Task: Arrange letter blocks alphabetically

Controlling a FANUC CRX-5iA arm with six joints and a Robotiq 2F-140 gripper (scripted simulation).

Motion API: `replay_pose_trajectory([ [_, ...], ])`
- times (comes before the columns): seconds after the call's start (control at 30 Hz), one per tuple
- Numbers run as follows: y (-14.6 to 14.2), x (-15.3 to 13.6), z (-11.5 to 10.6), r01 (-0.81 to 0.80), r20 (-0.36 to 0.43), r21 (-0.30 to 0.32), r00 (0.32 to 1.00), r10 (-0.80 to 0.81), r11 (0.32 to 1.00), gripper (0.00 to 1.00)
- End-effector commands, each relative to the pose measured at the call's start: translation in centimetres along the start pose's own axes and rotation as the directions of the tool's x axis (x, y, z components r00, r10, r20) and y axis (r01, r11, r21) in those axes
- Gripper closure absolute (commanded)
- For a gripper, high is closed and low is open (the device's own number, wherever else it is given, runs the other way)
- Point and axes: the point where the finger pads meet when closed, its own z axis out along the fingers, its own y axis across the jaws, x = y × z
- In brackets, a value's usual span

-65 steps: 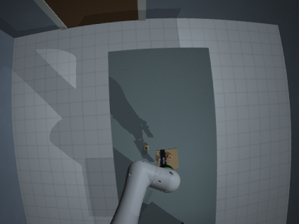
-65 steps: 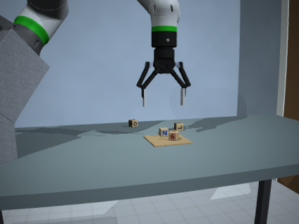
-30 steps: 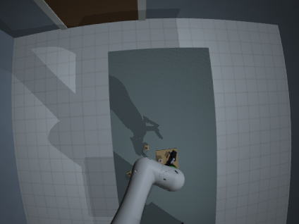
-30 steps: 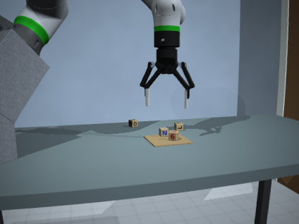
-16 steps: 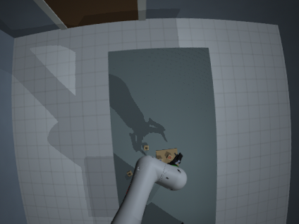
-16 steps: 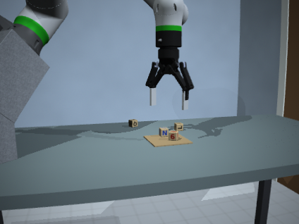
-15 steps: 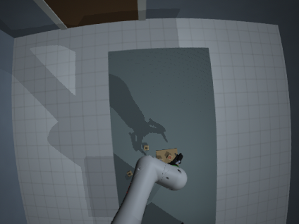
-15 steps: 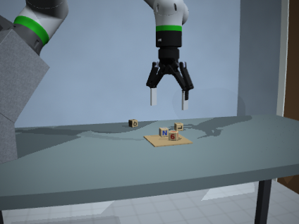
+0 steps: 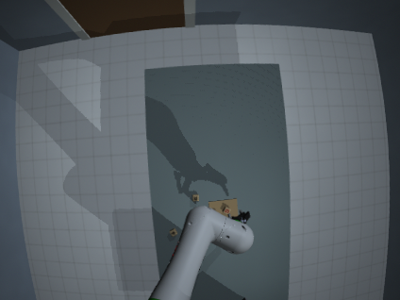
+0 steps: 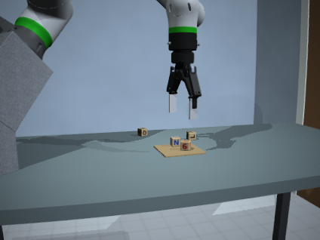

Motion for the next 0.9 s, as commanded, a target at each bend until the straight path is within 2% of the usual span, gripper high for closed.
replay_pose_trajectory([
  [0.0, -0.4, -0.1, 0.0, -0.138, -0.006, 0.009, 0.99, 0.138, 0.99, 0.0],
  [0.4, -1.4, -0.2, 0.0, -0.452, -0.002, 0.01, 0.892, 0.452, 0.892, 0.0],
  [0.47, -1.4, -0.2, 0.0, -0.452, -0.002, 0.01, 0.892, 0.452, 0.892, 0.0],
  [0.53, -1.8, -0.2, 0.0, -0.541, -0.001, 0.01, 0.841, 0.541, 0.841, 0.0],
  [0.7, -2.1, -0.2, 0.0, -0.642, 0.001, 0.009, 0.767, 0.642, 0.767, 0.0],
  [0.83, -2.2, -0.2, 0.0, -0.663, 0.001, 0.009, 0.748, 0.663, 0.748, 0.0],
  [0.87, -2.2, -0.2, 0.0, -0.663, 0.001, 0.009, 0.748, 0.663, 0.748, 0.64],
])
